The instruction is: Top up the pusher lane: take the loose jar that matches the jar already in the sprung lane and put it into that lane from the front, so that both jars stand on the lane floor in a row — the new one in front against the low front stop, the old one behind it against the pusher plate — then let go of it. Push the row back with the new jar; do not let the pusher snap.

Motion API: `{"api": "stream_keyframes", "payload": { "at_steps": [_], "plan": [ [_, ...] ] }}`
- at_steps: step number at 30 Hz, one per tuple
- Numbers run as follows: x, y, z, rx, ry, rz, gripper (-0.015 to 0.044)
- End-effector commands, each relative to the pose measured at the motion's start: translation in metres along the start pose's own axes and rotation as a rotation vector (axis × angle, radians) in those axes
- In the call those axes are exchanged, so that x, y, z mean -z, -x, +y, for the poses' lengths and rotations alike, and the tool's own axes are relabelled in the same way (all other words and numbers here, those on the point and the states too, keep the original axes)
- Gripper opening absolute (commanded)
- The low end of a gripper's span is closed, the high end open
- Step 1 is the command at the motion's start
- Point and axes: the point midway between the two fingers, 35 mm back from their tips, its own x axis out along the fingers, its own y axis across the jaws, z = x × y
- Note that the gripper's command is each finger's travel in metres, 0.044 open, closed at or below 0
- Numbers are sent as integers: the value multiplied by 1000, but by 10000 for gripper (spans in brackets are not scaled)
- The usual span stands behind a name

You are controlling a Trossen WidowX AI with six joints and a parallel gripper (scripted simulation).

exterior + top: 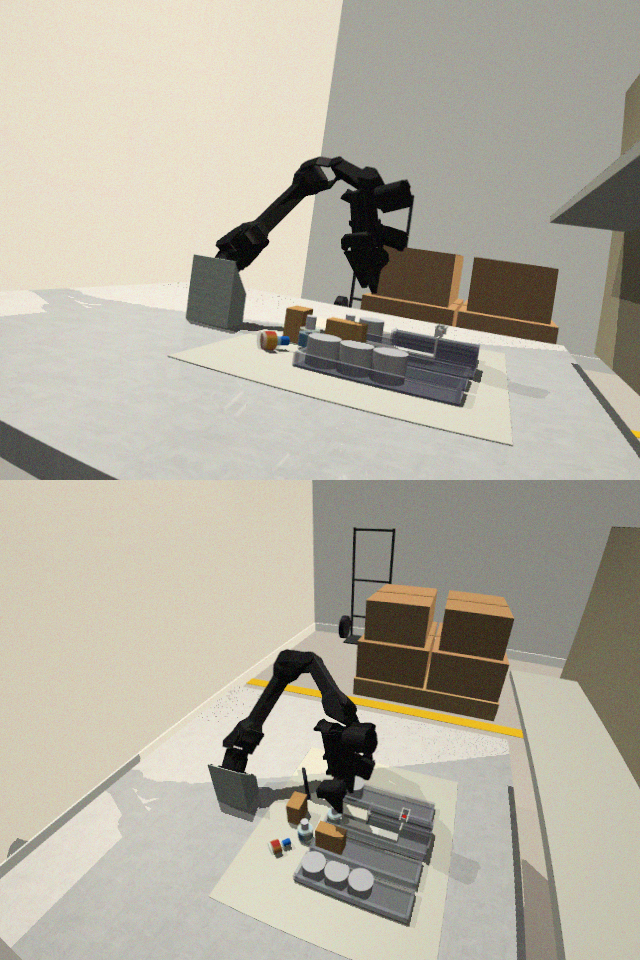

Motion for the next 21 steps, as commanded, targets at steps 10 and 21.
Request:
{"api": "stream_keyframes", "payload": {
  "at_steps": [10,21],
  "plan": [
    [100,-17,-46,-177,-38,259,440],
    [106,-45,-40,-178,-38,259,440]
  ]
}}
